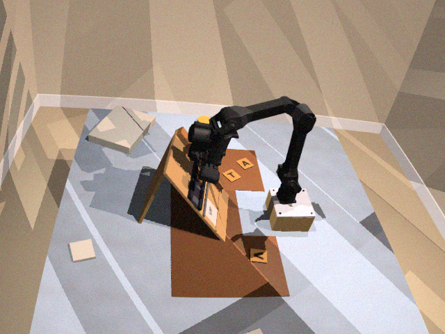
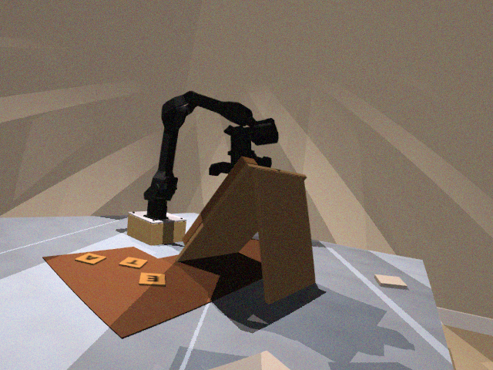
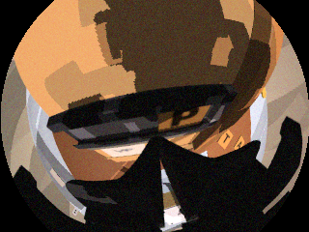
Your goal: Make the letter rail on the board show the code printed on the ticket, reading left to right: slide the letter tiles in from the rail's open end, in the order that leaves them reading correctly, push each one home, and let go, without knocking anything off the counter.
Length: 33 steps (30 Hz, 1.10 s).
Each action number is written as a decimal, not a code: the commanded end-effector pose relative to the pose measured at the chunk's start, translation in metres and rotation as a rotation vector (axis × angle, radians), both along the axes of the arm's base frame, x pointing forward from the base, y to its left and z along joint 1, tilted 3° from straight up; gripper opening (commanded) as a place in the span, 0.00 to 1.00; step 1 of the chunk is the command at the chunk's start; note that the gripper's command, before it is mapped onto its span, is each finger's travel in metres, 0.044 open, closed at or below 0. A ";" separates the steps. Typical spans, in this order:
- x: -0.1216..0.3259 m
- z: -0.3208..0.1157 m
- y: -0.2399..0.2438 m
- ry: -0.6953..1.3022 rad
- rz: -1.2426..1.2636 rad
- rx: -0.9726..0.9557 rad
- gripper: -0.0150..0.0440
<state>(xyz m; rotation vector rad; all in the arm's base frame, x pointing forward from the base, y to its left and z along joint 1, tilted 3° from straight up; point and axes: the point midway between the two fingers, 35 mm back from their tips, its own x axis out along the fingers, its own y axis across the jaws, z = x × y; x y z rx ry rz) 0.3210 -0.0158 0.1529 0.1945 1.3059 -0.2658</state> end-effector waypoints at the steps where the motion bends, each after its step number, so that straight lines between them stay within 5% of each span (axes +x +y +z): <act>1: 0.003 -0.001 0.000 -0.002 0.004 0.004 0.25; 33: 0.016 -0.009 -0.003 -0.003 0.004 0.003 0.25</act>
